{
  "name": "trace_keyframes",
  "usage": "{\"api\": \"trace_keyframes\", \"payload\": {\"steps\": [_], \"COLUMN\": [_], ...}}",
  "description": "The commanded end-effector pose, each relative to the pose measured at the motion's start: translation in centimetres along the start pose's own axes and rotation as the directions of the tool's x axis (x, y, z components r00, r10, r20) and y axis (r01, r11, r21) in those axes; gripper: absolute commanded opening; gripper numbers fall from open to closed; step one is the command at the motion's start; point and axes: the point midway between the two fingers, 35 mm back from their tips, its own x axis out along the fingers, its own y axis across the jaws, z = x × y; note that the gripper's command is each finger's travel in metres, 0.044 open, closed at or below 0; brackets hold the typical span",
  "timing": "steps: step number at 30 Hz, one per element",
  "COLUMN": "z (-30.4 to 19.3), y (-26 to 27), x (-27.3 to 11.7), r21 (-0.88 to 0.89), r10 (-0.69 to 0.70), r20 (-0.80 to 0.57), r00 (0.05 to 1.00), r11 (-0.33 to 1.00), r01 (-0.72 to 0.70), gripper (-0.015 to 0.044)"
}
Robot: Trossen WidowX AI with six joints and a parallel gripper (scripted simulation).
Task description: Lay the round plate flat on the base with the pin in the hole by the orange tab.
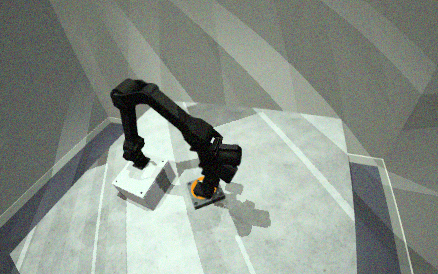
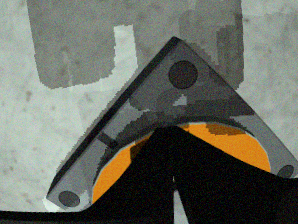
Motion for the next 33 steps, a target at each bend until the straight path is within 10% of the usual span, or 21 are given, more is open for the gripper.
{"api": "trace_keyframes", "payload": {"steps": [1,33], "z": [-0.2,-0.6], "y": [0.6,1.2], "x": [0.0,-3.2], "r21": [-0.002,-0.006], "r10": [0.006,0.002], "r20": [-0.006,-0.003], "r00": [1.000,1.000], "r11": [1.000,1.000], "r01": [-0.006,-0.002], "gripper": [0.0000,0.0000]}}
